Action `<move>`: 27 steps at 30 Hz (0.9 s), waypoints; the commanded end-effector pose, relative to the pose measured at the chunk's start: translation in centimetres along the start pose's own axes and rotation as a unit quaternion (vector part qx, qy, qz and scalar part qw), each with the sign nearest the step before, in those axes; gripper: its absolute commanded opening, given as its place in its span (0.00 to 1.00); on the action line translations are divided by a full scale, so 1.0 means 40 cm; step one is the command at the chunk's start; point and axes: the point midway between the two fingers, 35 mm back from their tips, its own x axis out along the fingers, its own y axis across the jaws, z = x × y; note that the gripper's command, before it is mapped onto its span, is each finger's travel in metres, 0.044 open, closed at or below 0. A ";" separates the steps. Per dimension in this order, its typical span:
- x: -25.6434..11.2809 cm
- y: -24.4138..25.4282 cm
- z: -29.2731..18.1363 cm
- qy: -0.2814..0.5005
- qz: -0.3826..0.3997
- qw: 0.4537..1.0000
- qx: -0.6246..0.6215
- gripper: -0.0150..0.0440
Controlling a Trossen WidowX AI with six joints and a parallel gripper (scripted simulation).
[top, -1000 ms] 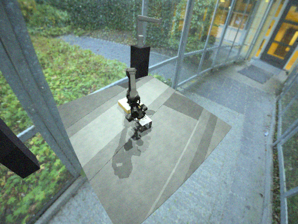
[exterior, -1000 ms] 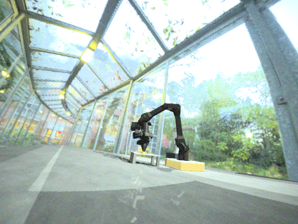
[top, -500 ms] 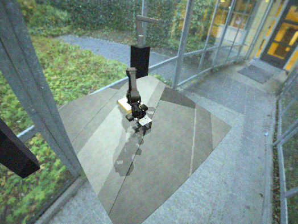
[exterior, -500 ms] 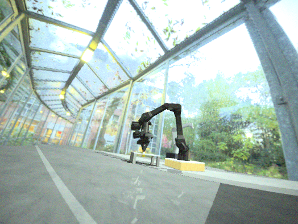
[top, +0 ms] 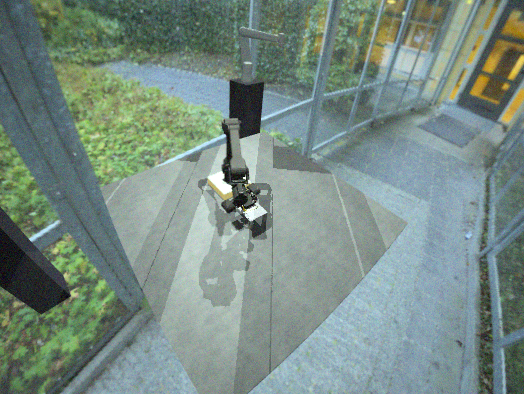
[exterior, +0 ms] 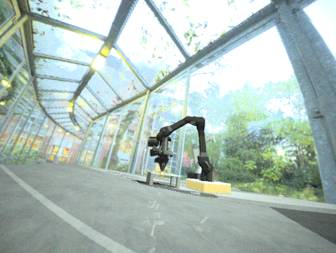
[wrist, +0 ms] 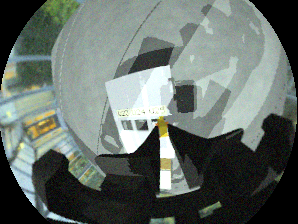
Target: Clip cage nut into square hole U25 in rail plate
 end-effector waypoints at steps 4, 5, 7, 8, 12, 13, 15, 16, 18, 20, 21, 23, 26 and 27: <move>-0.005 0.001 0.002 -0.005 -0.010 1.000 0.002 0.31; -0.005 0.001 0.002 -0.005 -0.011 1.000 0.002 0.31; -0.005 0.002 0.002 -0.005 -0.013 1.000 0.002 0.31; -0.005 0.002 0.002 -0.005 -0.015 1.000 0.002 0.31; -0.005 0.003 0.002 -0.005 -0.018 1.000 0.002 0.31; -0.005 0.003 0.002 -0.005 -0.019 1.000 0.002 0.31; -0.005 0.003 0.002 -0.005 -0.021 1.000 0.002 0.31; -0.005 0.004 0.002 -0.005 -0.022 1.000 0.002 0.31; -0.005 0.004 0.002 -0.005 -0.025 1.000 0.002 0.31; -0.004 0.005 0.002 -0.005 -0.029 1.000 0.002 0.31; -0.004 0.006 0.002 -0.005 -0.031 1.000 0.002 0.31; -0.004 0.006 0.002 -0.005 -0.034 0.999 0.002 0.31; -0.004 0.007 0.002 -0.005 -0.035 0.999 0.002 0.31; -0.004 0.006 0.002 -0.005 -0.035 0.999 0.002 0.31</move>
